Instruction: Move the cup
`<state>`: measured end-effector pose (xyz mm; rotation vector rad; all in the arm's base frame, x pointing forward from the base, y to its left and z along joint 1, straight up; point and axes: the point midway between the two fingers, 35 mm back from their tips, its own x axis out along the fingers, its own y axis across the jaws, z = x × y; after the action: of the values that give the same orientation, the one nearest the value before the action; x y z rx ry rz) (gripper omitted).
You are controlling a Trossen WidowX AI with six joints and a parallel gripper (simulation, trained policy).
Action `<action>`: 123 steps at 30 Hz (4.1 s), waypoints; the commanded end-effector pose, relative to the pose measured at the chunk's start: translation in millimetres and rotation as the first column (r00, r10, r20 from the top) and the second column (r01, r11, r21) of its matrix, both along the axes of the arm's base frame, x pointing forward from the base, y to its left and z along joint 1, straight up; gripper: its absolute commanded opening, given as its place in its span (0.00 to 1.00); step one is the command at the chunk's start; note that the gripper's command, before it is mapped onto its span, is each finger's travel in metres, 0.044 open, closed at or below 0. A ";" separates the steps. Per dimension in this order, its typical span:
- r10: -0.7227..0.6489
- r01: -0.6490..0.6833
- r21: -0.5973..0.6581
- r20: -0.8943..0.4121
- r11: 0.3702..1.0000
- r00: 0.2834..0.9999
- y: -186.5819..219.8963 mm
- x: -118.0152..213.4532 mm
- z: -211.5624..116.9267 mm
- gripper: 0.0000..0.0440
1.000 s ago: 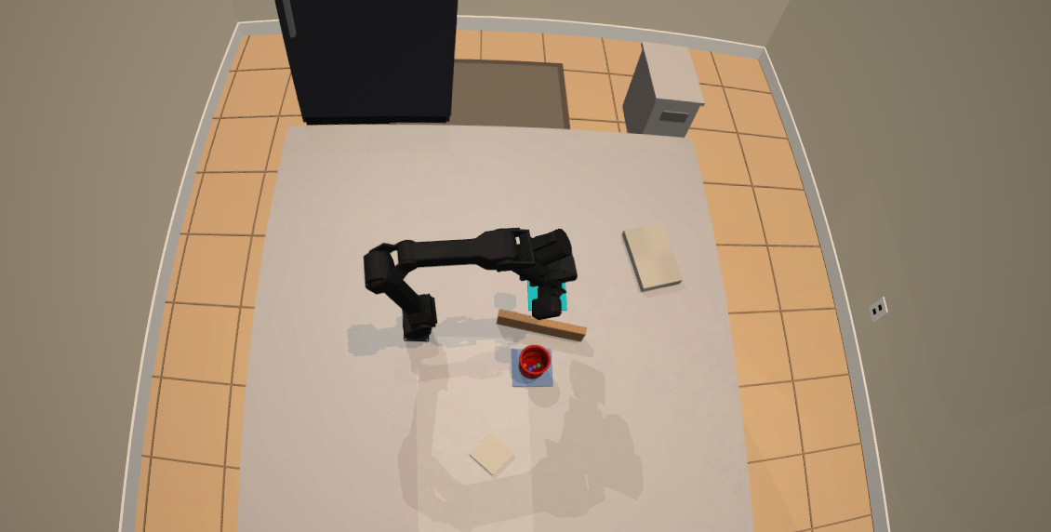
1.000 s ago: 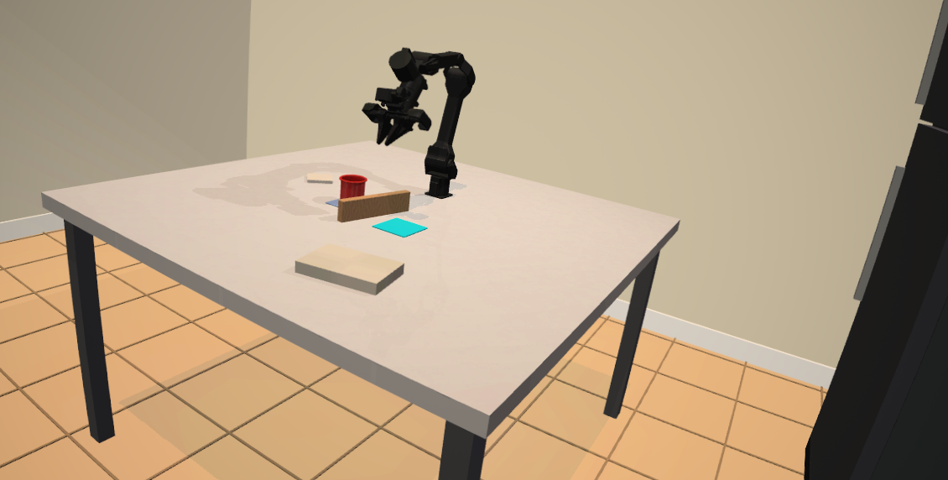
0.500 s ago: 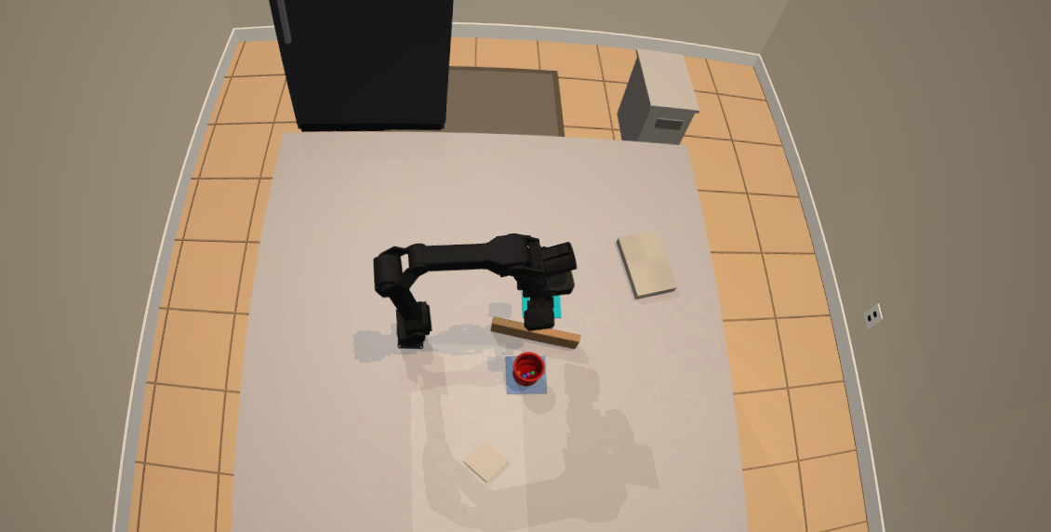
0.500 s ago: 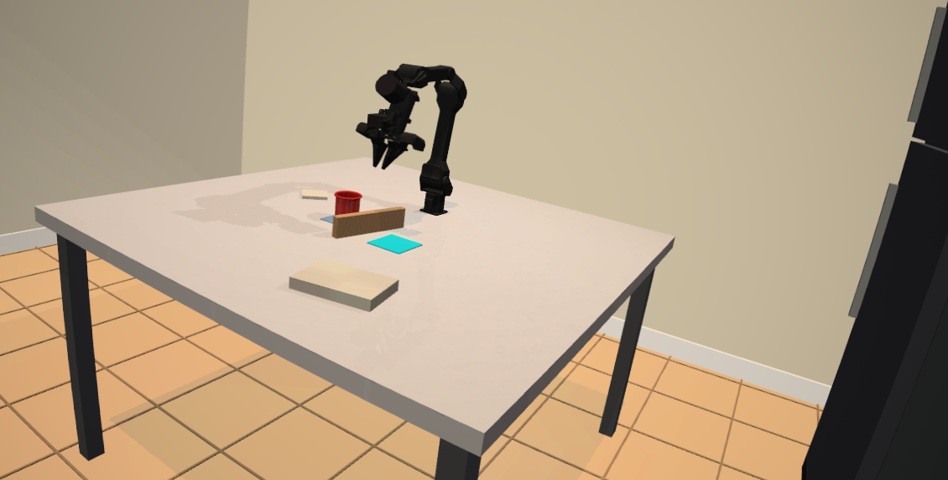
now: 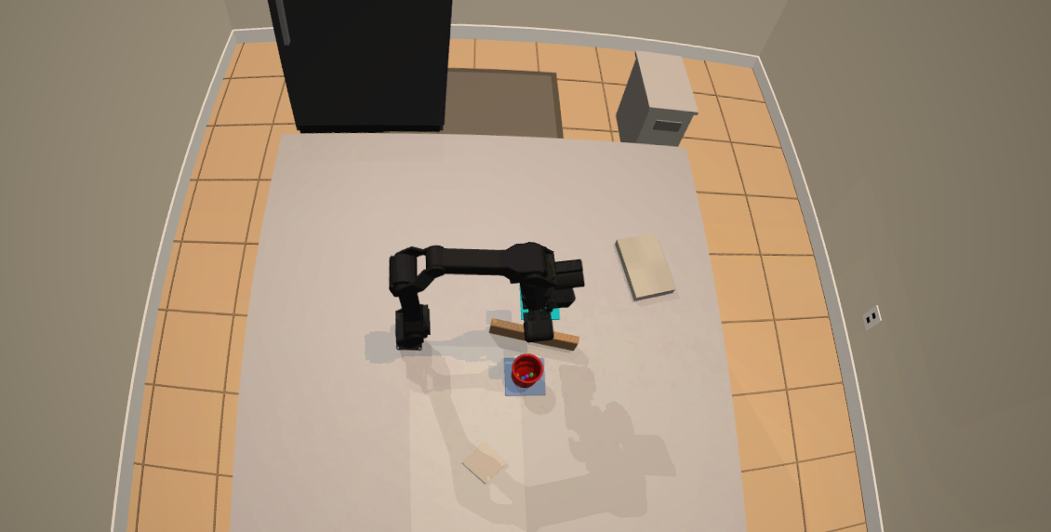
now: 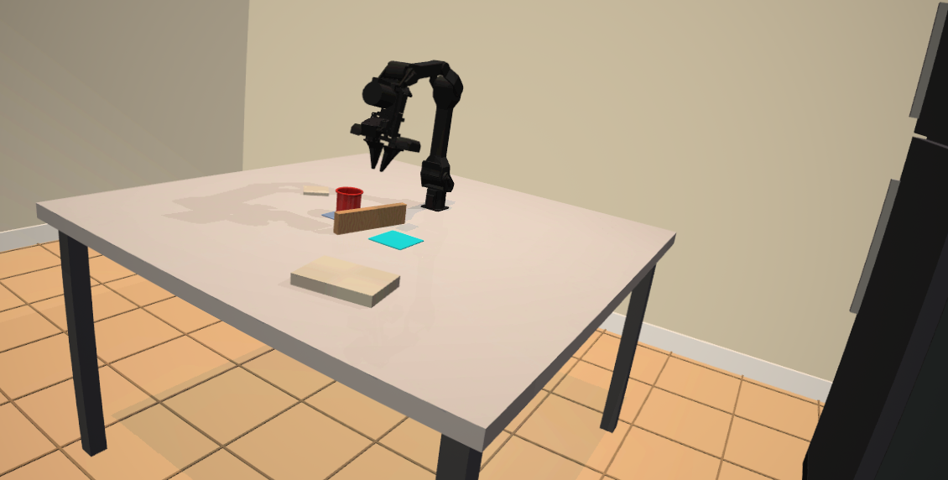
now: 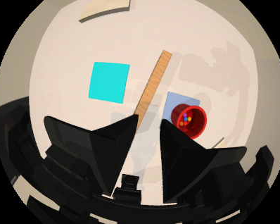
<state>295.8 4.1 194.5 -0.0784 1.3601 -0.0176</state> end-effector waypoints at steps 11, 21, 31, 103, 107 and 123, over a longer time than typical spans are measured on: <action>0.046 -0.052 -0.037 -0.164 0.998 0.985 -24.9 -4.8 -26.3 0.27; 0.080 -0.092 -0.044 -0.228 0.995 0.970 -44.3 -5.7 -52.8 0.31; 0.130 -0.145 -0.034 -0.280 0.989 0.951 -60.4 -8.8 -83.3 0.36; 0.658 -0.668 -0.055 -0.132 0.742 0.741 40.0 50.8 -57.9 0.00; 0.676 -0.685 -0.059 -0.120 0.726 0.727 55.9 52.7 -59.1 0.00; 0.727 -0.733 -0.065 -0.097 0.677 0.680 112.8 48.7 -81.8 0.00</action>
<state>346.3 112.9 120.6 -0.7221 1.2960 0.6107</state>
